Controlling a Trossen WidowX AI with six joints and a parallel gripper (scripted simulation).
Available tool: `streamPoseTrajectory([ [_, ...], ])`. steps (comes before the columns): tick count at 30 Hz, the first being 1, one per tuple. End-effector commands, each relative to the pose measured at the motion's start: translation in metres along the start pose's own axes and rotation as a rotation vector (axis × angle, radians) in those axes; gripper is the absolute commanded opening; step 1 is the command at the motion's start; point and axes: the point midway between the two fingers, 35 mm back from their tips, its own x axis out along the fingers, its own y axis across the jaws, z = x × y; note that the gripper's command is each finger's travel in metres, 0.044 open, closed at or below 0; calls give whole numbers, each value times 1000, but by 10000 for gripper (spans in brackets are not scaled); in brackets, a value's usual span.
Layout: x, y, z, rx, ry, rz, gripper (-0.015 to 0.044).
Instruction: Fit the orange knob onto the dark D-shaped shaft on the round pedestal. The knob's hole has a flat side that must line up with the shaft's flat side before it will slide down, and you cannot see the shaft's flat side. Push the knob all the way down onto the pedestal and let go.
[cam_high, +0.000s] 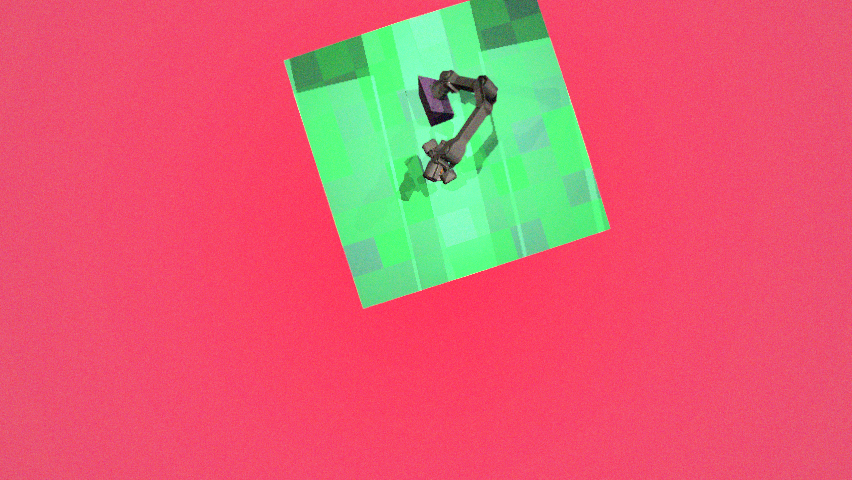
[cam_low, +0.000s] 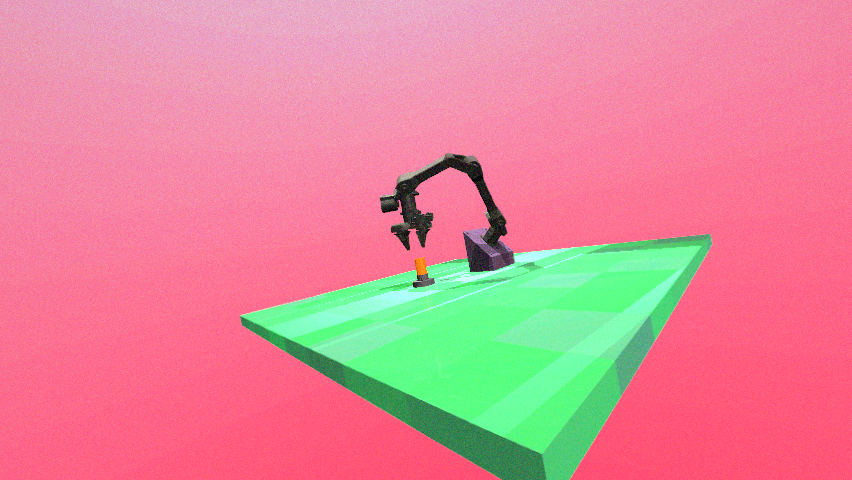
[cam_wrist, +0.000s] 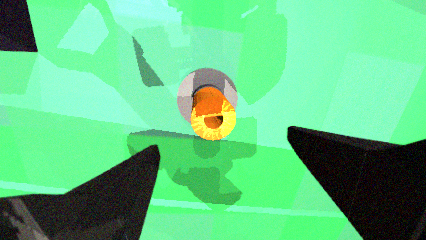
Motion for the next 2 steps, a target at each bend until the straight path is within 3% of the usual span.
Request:
streamPoseTrajectory([
  [1, -11, 1, 1, -6, -1, 11, 440],
  [2, -11, 1, 1, -6, -1, 11, 440],
])
